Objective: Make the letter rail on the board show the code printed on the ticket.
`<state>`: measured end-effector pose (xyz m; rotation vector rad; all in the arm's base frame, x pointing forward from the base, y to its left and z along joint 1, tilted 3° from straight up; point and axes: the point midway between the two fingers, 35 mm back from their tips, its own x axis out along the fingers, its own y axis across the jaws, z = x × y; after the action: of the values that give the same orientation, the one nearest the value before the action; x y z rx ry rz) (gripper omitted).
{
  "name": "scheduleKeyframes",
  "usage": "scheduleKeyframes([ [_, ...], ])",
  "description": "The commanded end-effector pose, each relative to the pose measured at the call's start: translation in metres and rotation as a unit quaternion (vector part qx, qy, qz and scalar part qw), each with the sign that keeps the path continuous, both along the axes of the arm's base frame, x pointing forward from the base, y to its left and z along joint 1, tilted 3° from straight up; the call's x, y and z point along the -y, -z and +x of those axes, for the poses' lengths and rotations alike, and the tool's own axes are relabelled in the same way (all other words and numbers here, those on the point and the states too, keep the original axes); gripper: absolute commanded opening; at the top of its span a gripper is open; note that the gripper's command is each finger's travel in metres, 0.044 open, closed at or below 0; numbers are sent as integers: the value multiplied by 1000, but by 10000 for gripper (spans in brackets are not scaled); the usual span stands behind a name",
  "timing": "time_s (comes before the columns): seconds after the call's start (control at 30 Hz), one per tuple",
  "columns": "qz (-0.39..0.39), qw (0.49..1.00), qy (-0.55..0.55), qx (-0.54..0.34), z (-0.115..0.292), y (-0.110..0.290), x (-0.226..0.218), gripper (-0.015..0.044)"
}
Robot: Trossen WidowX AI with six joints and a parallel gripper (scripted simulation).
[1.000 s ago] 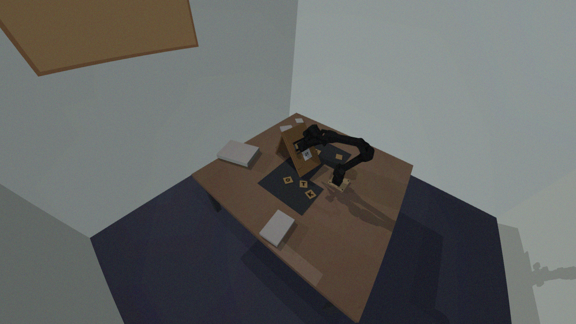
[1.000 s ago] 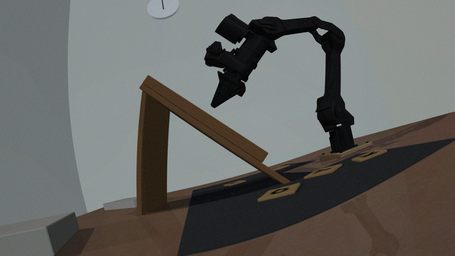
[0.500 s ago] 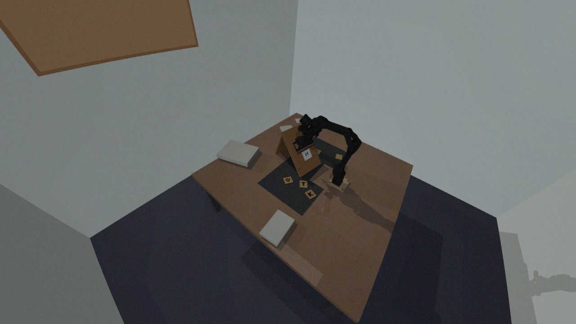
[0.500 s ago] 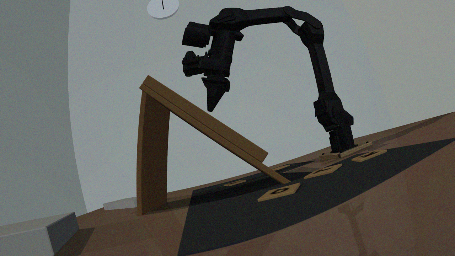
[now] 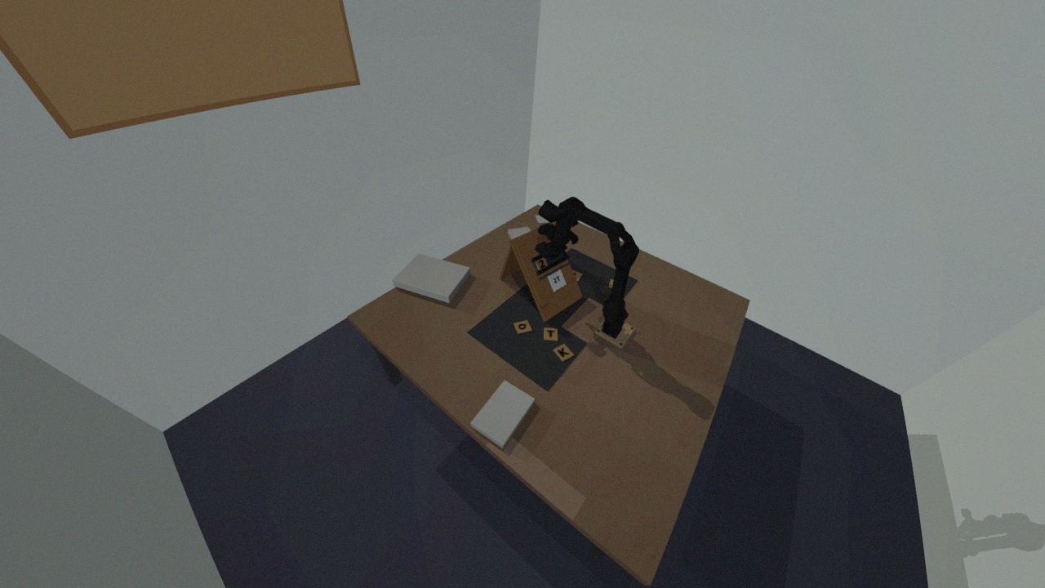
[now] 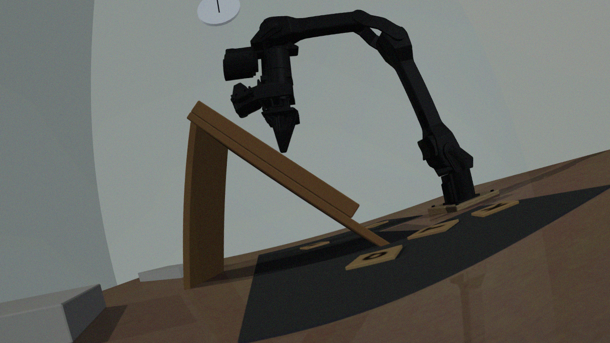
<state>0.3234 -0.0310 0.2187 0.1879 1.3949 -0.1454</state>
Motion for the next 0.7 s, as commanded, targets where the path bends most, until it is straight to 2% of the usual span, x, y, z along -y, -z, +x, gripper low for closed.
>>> scheduleKeyframes([
  [0.0,2,1000,-2,-3,2,2,0,0],
  [0.67,2,1000,-2,-2,9,9,1,0],
])
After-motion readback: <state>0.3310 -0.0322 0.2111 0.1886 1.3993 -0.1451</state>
